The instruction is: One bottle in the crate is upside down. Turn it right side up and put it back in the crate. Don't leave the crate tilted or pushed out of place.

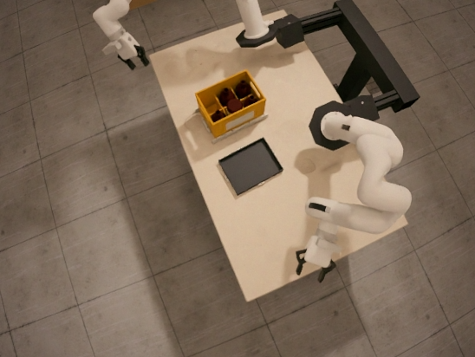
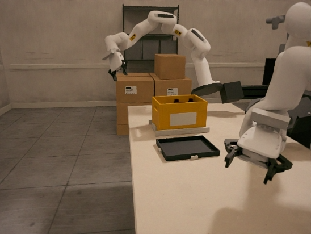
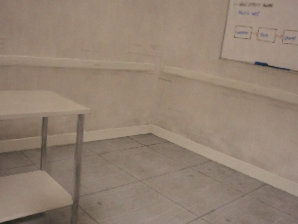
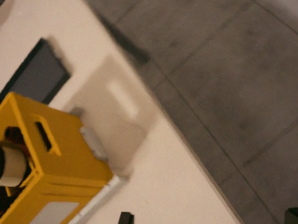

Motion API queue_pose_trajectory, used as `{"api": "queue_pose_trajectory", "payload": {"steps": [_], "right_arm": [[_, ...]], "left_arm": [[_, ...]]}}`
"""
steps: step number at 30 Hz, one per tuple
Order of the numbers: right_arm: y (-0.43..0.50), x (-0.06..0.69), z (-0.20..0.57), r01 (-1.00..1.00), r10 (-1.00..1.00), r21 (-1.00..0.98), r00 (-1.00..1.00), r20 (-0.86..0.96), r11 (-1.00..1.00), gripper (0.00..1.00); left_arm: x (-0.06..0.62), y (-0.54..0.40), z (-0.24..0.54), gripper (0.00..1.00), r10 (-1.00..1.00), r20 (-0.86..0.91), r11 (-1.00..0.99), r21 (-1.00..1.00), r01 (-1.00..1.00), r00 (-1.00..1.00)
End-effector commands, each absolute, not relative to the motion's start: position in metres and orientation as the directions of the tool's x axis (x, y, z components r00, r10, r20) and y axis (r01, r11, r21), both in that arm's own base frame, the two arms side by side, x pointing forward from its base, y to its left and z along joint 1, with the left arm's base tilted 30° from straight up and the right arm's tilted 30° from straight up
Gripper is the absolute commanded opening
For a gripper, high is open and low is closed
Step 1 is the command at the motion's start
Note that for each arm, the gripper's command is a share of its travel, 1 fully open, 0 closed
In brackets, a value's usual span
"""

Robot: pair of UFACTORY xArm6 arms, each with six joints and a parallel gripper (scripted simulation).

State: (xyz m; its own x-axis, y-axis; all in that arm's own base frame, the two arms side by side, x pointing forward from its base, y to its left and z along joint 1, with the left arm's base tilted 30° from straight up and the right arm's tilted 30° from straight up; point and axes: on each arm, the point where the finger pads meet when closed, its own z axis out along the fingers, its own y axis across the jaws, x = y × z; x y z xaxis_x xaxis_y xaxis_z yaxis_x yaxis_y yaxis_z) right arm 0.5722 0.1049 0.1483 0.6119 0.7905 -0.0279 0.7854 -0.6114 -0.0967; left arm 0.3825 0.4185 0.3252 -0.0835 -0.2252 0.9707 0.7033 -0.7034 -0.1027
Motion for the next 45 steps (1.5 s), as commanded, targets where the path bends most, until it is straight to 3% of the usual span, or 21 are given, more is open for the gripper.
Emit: {"api": "queue_pose_trajectory", "payload": {"steps": [1, 20, 24, 37, 45], "right_arm": [[0.043, 0.576, 0.180, 0.693, 0.694, -0.060, 0.720, 0.001, -0.719, 1.00], [-0.162, 0.519, 0.271, 0.214, 0.215, 0.020, 0.972, 0.091, -0.977, 1.00], [-0.219, 0.482, 0.298, 0.032, 0.037, 0.038, 0.991, 0.126, -0.999, 1.00], [-0.320, 0.374, 0.350, -0.357, -0.337, 0.063, 0.918, 0.210, -0.932, 1.00], [-0.372, 0.262, 0.388, -0.633, -0.594, 0.067, 0.754, 0.282, -0.771, 1.00]], "left_arm": [[0.383, 0.418, 0.327, 1.00, -0.227, 0.970, -0.703, -0.103, 0.703, -0.085], [0.383, 0.418, 0.327, 1.00, -0.227, 0.970, -0.703, -0.103, 0.703, -0.085], [0.383, 0.418, 0.327, 1.00, -0.227, 0.970, -0.703, -0.103, 0.703, -0.085], [0.383, 0.418, 0.327, 1.00, -0.227, 0.970, -0.703, -0.103, 0.703, -0.085], [0.383, 0.418, 0.327, 1.00, -0.227, 0.970, -0.703, -0.103, 0.703, -0.085]]}}
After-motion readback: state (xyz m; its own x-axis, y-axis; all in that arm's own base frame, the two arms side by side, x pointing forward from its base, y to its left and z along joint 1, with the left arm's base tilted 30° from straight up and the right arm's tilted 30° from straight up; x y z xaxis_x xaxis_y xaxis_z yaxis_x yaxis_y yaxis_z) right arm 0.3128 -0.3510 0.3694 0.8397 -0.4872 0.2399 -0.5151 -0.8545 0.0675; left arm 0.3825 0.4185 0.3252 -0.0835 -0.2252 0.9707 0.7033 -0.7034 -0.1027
